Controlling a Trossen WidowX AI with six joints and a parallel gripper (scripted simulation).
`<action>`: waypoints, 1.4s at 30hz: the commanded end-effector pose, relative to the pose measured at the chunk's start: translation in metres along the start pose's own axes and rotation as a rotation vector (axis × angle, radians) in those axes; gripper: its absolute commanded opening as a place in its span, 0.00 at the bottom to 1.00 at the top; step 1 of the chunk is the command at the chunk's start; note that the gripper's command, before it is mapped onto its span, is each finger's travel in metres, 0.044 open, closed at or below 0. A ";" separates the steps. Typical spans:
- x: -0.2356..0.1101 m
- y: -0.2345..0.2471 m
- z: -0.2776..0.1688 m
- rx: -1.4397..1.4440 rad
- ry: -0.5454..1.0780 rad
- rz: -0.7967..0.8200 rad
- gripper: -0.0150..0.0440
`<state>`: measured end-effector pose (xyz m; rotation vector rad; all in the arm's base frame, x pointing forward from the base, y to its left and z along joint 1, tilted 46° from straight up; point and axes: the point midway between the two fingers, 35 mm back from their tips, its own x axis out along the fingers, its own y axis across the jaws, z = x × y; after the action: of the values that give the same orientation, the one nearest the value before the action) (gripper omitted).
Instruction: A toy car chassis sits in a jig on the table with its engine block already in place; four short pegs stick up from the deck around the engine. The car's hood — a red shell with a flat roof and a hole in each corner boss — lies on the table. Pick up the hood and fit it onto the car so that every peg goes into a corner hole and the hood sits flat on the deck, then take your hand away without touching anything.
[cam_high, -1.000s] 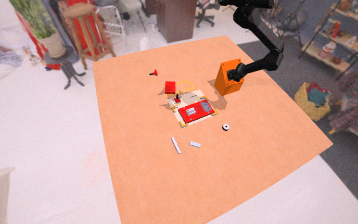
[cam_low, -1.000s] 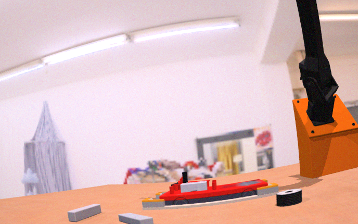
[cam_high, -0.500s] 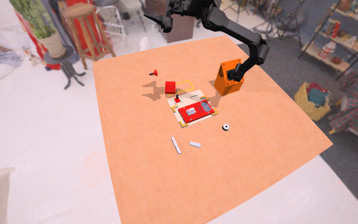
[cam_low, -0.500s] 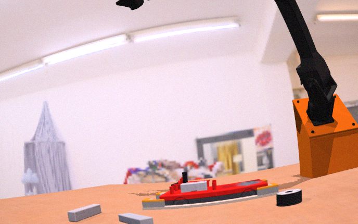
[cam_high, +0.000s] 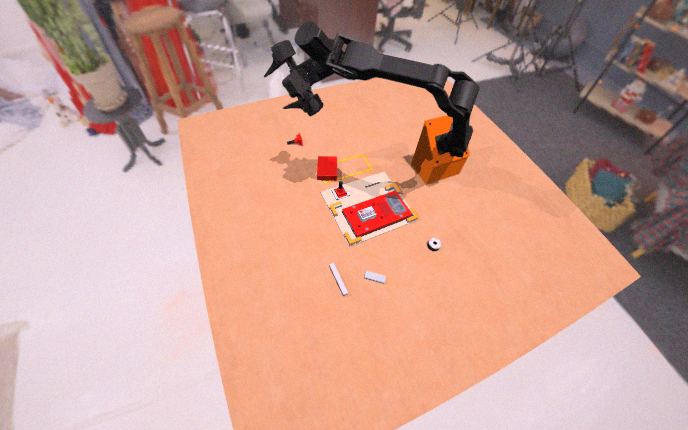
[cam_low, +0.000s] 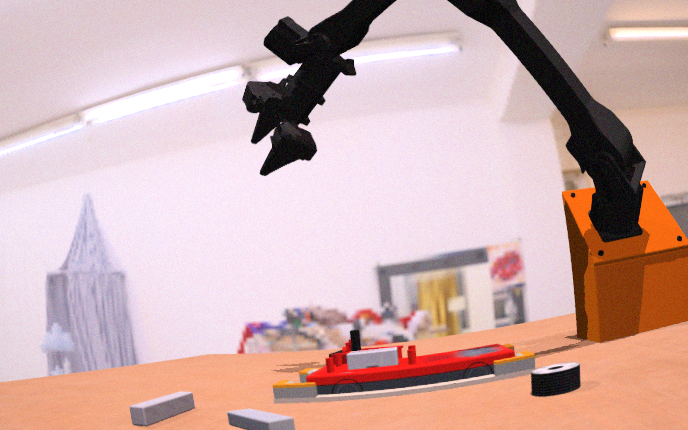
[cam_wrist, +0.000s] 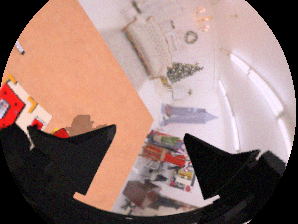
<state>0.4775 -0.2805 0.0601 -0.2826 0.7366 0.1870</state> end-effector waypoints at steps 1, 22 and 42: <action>0.030 0.048 -0.034 -0.108 0.076 0.194 1.00; 0.054 0.234 -0.139 -0.409 0.083 0.971 1.00; 0.064 0.248 -0.143 -0.409 0.083 0.971 1.00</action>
<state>0.3680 -0.0911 -0.1290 -0.3098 0.8702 1.2621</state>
